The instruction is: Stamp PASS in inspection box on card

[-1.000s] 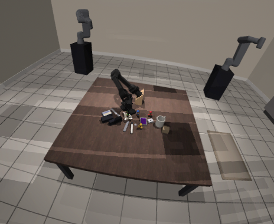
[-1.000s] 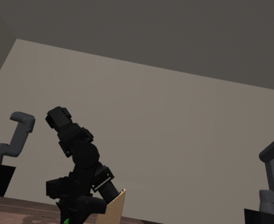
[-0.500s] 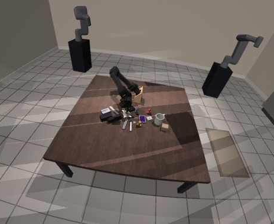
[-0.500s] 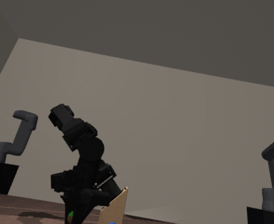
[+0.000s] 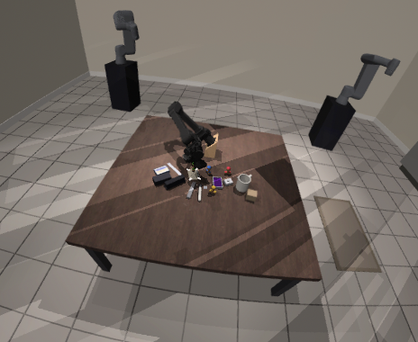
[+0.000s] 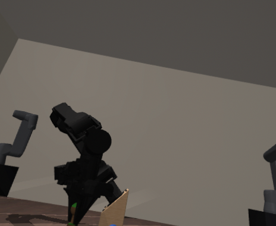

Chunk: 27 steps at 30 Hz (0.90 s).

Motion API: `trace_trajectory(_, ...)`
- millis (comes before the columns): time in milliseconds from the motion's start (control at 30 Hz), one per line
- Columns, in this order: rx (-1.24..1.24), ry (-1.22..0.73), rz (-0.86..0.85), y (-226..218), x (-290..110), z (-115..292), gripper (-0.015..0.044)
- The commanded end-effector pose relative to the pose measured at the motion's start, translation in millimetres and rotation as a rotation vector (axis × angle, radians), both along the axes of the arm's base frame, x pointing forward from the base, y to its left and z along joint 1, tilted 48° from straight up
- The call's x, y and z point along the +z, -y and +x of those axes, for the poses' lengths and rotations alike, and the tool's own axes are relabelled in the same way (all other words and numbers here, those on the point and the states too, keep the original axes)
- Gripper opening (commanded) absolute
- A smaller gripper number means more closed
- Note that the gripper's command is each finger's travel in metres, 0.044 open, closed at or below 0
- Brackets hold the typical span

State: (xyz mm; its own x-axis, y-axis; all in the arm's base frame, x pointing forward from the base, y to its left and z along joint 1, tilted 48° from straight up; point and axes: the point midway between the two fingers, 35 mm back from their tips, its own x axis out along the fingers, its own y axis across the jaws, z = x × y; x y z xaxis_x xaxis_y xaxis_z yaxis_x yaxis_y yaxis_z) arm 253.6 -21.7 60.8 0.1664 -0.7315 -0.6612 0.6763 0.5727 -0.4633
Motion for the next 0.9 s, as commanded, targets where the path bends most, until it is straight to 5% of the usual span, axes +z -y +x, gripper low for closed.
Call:
trace_trajectory(0, -0.003, 0.008, 0.007, -5.4, 5.5, 0.9, 0.0)
trace_trajectory(567, -0.004, 0.008, 0.004, -22.5, 23.5, -4.2, 0.0)
trace_trajectory(867, -0.005, 0.011, 0.007, -26.4, 34.1, 28.5, 0.0)
